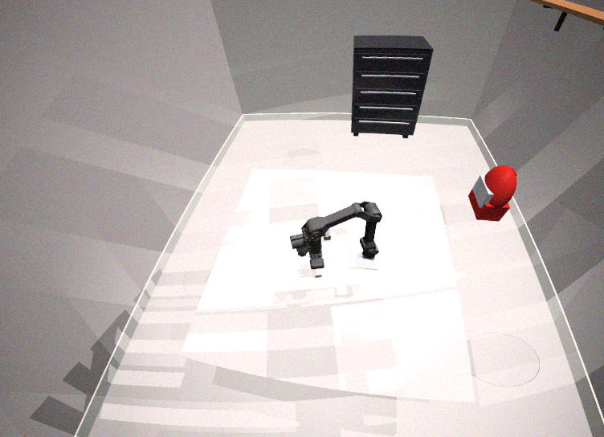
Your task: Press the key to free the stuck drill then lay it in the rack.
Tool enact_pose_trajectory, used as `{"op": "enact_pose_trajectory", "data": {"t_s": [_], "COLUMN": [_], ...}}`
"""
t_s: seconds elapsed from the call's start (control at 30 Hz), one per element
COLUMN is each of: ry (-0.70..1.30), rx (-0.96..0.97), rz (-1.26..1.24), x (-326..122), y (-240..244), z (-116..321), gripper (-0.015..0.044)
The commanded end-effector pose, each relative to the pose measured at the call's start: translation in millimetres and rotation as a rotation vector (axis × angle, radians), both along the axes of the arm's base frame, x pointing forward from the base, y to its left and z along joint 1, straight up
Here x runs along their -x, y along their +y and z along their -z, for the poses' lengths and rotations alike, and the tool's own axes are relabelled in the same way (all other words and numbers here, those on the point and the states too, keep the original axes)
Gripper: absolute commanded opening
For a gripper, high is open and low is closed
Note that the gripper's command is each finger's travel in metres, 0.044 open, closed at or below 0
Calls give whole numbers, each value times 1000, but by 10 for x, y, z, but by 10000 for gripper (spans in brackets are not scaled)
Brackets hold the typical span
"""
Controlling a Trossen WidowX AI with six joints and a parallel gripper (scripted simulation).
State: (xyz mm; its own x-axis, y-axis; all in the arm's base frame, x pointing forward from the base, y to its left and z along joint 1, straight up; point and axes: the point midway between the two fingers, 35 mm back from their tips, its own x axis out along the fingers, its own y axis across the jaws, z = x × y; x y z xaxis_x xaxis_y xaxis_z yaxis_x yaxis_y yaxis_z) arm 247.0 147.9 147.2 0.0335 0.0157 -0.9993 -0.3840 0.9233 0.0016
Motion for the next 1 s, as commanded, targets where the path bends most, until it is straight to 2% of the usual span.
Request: {"op": "enact_pose_trajectory", "data": {"t_s": [0.0, 0.97], "ry": [10, 10], "rx": [3, 4], "rz": [0, 0], "x": [-3, 31], "y": [-7, -37], "z": [55, 144], "gripper": [0, 0]}}
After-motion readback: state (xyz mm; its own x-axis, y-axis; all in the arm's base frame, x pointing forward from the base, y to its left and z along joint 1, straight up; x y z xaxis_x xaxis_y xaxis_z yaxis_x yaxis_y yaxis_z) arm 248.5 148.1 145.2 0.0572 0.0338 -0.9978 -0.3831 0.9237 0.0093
